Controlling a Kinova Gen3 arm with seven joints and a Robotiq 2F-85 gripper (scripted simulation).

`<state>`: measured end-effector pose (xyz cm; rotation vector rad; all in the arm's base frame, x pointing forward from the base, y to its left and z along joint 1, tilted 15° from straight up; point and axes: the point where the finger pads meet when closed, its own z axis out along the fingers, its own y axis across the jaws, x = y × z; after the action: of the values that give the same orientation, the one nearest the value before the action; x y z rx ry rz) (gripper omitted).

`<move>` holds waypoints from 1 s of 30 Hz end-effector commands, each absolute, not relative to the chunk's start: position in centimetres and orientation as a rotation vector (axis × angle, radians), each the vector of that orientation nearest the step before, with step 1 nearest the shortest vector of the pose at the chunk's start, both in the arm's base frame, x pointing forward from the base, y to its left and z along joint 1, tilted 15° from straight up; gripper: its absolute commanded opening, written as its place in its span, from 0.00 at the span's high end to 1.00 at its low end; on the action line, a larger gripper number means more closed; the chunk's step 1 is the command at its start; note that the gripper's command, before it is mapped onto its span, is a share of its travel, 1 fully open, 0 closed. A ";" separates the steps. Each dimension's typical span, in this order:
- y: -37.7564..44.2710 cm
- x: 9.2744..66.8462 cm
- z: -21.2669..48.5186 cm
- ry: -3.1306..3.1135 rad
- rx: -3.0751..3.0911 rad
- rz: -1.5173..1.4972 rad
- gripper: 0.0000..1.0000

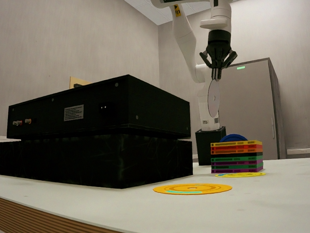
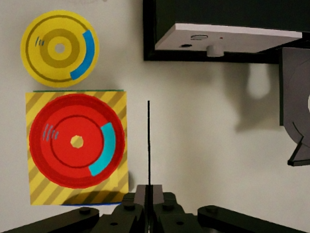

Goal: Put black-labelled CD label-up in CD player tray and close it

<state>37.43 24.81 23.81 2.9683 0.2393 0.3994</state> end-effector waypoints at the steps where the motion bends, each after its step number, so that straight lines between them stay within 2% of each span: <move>1: 24.8 37.5 24.2 0.235 2.968 0.407 0.89; 30: 24.8 37.4 24.7 0.235 2.969 0.407 0.89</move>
<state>37.35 24.73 24.61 2.9683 0.2354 0.4048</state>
